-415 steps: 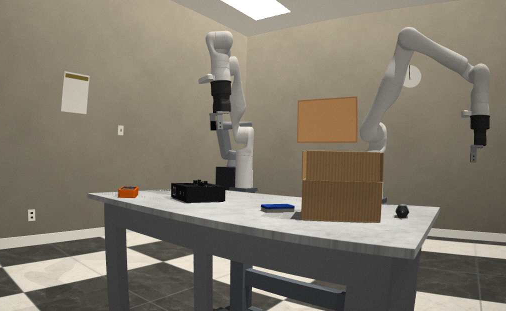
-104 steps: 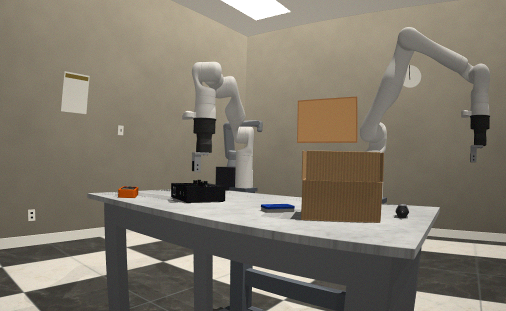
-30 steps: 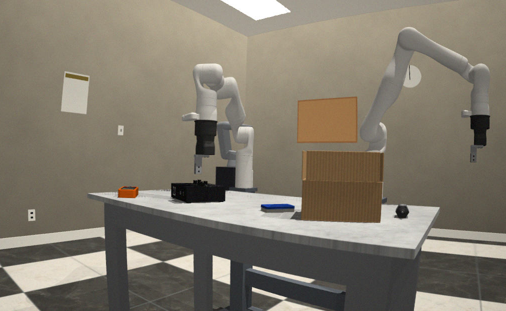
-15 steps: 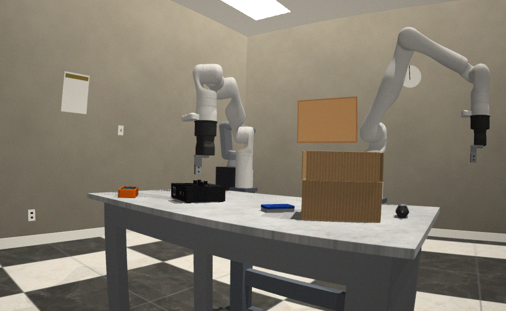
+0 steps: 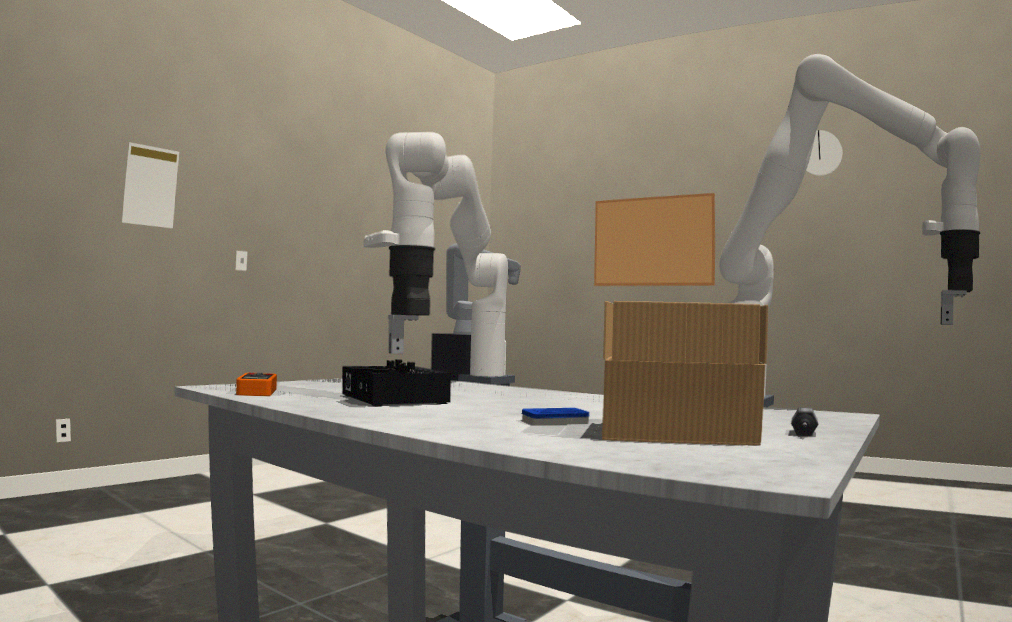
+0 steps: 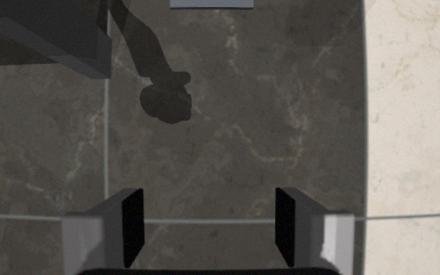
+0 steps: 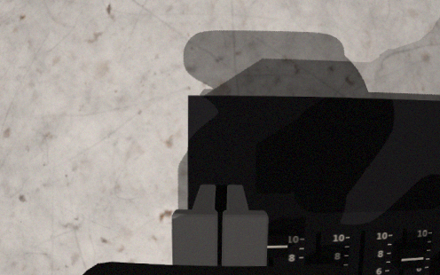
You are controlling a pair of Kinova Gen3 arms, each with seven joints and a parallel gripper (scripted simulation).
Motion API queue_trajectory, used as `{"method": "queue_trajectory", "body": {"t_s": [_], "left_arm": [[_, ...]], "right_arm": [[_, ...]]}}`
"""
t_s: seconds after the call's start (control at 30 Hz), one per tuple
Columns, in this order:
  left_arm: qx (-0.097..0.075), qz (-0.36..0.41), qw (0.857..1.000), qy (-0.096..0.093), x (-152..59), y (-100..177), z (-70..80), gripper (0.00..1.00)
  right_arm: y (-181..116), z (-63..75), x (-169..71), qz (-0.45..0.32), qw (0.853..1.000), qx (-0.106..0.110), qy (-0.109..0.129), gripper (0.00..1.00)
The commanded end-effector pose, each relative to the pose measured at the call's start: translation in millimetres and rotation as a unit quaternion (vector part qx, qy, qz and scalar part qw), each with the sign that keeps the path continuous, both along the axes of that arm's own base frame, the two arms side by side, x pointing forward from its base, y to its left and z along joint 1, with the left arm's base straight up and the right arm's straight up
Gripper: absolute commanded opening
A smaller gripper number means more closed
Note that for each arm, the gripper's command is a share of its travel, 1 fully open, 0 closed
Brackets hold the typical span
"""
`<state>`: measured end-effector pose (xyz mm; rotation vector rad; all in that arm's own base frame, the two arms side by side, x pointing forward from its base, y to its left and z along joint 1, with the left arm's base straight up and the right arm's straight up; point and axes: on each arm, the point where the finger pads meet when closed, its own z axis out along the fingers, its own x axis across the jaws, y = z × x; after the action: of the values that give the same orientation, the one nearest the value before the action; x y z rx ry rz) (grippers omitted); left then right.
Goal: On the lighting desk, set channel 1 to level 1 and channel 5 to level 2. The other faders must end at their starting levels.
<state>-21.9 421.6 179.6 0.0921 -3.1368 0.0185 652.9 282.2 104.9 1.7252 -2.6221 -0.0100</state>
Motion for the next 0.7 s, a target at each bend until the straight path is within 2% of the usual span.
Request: {"method": "queue_trajectory", "body": {"t_s": [0.0, 0.67], "left_arm": [[0.006, -0.004, 1.000, -0.002, 0.1, 2.9, 0.7, 1.00], [0.006, -0.004, 1.000, -0.002, 0.1, 2.9, 0.7, 1.00]], "right_arm": [[-1.6, -3.4, 2.2, 0.003, 1.000, -0.002, -0.003, 0.00], [-1.9, -12.8, 2.6, 0.003, 1.000, -0.002, -0.003, 0.00]]}}
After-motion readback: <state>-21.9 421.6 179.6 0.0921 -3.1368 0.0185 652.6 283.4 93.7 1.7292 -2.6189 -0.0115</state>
